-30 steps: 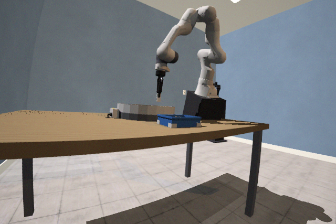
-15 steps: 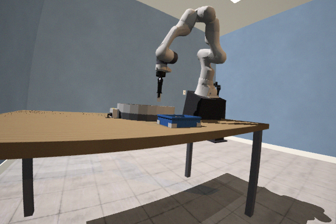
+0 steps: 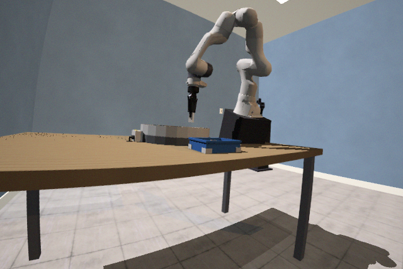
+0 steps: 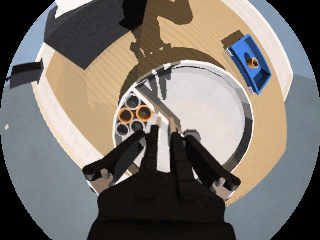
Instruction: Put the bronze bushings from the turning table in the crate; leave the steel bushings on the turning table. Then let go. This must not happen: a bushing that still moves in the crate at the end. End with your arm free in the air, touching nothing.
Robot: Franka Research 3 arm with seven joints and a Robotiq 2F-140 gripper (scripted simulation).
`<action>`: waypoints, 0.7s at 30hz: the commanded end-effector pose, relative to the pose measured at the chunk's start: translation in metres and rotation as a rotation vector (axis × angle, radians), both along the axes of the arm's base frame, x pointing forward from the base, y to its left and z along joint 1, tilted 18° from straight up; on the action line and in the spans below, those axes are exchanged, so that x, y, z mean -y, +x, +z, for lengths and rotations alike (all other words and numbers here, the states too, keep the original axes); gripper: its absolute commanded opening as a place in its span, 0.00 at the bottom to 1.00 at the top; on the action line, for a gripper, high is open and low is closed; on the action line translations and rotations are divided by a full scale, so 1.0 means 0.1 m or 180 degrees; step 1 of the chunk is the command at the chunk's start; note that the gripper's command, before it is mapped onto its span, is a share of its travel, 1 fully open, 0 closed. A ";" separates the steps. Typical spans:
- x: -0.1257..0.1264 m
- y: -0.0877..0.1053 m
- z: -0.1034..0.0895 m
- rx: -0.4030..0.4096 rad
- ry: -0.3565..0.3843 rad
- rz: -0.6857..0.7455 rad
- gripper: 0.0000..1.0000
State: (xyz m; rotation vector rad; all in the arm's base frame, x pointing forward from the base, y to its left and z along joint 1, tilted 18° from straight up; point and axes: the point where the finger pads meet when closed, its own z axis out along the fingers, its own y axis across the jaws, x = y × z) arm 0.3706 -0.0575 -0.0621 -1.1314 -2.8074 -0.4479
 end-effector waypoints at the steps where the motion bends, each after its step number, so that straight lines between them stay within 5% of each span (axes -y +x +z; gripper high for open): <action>1: 0.01 -0.04 -0.02 -0.0208 0.0027 -0.0490 0.10; 21: 0.17 -0.17 -0.08 -0.0519 0.0085 -0.1485 0.10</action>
